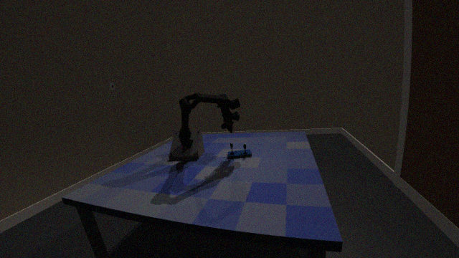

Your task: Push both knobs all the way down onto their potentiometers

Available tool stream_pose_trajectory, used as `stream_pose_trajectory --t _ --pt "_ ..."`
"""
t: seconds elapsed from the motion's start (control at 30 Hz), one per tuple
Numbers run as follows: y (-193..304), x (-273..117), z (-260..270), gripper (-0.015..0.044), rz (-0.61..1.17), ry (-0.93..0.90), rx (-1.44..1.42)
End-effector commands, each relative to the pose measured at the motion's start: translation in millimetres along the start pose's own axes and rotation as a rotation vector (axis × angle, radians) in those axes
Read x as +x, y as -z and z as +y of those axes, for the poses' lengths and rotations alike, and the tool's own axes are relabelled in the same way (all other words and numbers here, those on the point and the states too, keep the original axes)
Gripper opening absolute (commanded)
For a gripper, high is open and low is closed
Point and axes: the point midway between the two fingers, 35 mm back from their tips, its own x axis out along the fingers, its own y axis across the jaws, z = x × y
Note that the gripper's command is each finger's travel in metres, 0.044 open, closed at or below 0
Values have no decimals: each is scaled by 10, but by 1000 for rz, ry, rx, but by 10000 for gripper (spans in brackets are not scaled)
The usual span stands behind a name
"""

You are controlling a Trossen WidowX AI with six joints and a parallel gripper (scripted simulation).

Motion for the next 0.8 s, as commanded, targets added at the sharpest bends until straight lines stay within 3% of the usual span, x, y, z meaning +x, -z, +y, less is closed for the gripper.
stream_pose_trajectory --t 0.0,0.17,0.77 --pt "-29 59 -222 0 58 80 6" --pt "-32 112 -445 0 124 158 -5" --pt "4 424 -497 0 123 159 -4"
